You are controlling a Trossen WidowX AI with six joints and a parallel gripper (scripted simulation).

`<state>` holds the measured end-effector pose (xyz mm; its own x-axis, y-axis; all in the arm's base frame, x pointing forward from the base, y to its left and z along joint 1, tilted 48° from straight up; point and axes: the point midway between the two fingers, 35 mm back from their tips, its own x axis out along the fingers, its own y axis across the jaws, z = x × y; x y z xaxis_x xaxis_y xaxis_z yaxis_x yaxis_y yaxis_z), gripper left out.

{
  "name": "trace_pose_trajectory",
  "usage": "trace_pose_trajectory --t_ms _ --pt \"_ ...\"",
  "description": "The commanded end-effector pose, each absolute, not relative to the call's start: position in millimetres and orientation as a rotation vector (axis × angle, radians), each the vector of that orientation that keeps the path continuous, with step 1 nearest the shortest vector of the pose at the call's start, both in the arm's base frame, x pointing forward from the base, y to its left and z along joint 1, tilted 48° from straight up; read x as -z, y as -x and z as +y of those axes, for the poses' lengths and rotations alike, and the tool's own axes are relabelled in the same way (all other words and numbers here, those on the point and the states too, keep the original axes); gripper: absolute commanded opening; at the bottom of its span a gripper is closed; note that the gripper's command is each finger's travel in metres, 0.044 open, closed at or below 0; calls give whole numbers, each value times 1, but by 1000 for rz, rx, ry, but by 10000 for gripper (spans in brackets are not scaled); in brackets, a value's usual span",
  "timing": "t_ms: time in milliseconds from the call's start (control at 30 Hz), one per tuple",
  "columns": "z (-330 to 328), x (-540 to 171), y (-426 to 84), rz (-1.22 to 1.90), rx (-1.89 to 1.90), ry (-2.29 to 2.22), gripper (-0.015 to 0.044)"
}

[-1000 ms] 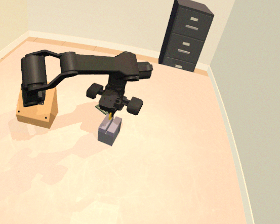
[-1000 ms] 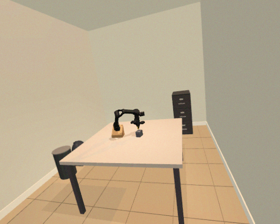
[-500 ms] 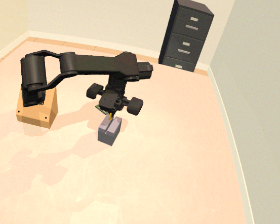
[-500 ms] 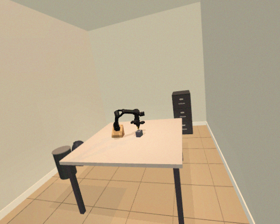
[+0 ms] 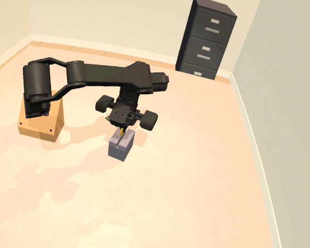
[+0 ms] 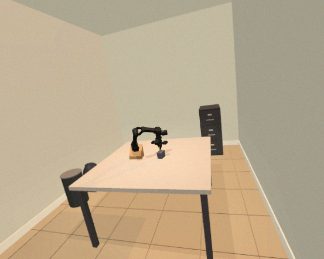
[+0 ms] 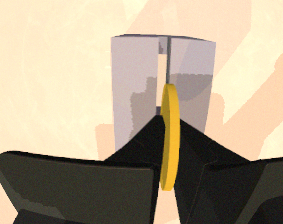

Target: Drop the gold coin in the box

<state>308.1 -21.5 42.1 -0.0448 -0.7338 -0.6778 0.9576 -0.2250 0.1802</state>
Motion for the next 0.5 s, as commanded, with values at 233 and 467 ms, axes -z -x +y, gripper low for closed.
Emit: trace_pose_trajectory --t_ms 233,467 --pt "-27 -37 -308 381 1628 -786 0" --pt "-27 -37 -308 379 1631 -793 105"
